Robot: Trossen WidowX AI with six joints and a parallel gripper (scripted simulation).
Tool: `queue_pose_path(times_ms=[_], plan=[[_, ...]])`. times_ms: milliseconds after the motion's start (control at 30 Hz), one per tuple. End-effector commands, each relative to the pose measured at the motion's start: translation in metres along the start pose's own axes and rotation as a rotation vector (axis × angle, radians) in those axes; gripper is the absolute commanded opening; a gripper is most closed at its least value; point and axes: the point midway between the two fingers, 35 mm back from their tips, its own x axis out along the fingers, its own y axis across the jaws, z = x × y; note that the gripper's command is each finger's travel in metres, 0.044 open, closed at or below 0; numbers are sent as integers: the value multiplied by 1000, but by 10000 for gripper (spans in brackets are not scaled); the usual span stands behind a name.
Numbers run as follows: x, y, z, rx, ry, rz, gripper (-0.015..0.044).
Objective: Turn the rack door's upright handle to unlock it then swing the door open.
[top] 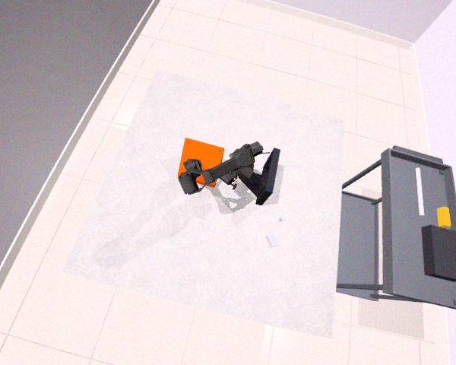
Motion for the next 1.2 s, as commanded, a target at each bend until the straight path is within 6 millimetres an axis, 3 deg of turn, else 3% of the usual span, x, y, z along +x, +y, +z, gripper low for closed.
queue_pose_path(times_ms=[0,1167], plan=[[0,-11,2,-70,-6,0,15],[0,-79,35,-543,-7,-5,15]])
